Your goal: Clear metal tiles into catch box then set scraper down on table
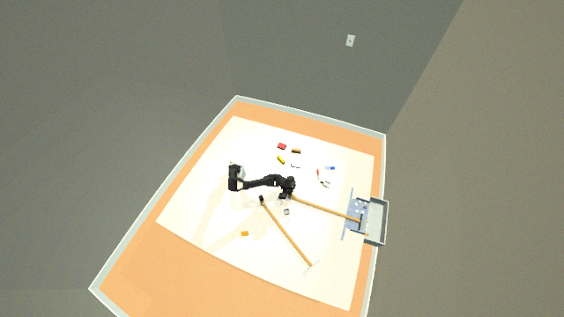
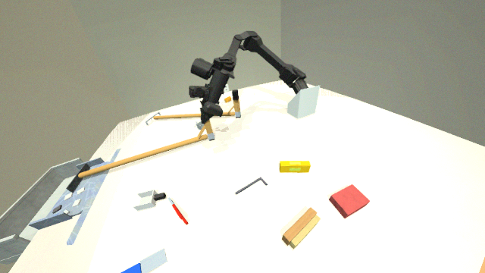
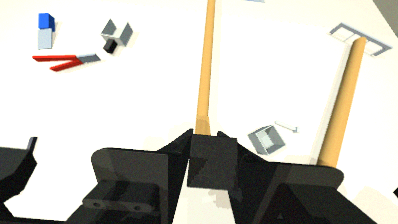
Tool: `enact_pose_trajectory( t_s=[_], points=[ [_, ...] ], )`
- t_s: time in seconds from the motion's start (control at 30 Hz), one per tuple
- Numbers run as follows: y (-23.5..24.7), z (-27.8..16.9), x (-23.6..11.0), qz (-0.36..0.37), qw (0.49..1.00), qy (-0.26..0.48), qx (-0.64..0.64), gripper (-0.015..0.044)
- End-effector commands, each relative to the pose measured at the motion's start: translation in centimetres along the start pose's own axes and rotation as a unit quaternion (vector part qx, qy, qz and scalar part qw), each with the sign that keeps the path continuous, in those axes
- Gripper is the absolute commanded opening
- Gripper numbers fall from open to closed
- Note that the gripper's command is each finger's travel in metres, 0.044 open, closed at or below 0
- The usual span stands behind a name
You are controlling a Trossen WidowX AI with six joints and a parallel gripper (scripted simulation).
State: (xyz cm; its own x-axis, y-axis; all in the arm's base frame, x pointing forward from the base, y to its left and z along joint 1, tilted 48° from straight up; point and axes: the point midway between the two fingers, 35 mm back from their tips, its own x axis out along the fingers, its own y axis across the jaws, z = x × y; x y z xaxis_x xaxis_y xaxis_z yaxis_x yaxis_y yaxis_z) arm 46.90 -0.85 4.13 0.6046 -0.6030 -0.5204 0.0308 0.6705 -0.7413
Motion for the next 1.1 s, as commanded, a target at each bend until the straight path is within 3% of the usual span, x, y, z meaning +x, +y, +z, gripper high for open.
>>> enact_pose_trajectory(
  t_s=[0.0,1.07],
  points=[
    [-0.1,0.2,-1.1,-0.001,1.0,-0.011,0.004,0.0],
    [-0.3,-3.6,-4.2,0.0,1.0,-0.012,0.004,0.0]
  ],
)
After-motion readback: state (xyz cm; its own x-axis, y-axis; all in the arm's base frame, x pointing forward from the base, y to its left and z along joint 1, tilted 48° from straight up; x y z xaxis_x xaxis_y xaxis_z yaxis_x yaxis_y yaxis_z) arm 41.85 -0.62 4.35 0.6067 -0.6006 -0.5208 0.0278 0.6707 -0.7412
